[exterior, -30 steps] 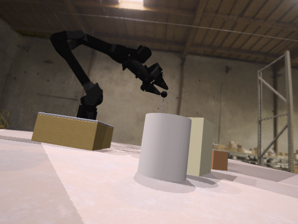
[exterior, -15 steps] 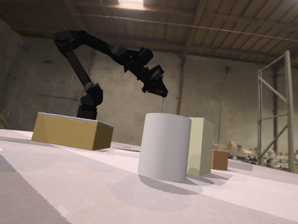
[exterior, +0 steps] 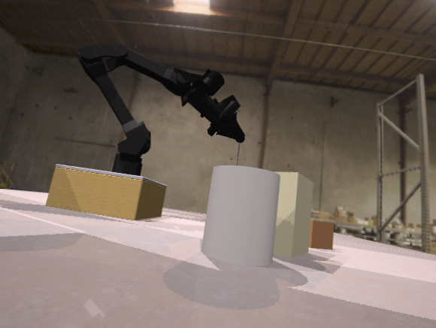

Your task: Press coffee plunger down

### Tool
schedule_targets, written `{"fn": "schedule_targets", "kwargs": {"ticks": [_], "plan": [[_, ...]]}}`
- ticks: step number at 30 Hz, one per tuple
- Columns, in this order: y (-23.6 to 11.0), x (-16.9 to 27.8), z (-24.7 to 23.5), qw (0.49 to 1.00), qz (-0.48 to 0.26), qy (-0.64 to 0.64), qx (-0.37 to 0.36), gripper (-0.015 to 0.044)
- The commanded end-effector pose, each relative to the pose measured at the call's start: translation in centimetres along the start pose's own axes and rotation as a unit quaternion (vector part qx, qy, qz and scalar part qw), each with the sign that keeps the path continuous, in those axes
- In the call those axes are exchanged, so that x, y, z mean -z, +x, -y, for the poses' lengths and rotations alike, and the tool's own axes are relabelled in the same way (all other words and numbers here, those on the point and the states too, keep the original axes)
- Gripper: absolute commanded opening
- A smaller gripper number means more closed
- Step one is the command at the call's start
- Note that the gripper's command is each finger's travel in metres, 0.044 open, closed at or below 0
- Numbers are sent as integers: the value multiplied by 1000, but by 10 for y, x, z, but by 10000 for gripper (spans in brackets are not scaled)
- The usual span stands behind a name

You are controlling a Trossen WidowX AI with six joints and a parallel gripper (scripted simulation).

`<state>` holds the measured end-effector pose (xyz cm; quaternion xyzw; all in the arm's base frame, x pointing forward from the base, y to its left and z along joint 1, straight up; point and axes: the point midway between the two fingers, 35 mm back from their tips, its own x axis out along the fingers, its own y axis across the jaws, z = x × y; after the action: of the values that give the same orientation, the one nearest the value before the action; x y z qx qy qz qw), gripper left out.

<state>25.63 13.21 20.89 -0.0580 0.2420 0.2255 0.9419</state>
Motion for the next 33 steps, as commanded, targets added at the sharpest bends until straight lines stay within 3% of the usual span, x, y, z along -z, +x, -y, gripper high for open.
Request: {"fn": "schedule_targets", "kwargs": {"ticks": [1,33], "plan": [[3,2,0,1000,0,-3,0,126],[39,41,0,1000,1,-3,0,126]]}}
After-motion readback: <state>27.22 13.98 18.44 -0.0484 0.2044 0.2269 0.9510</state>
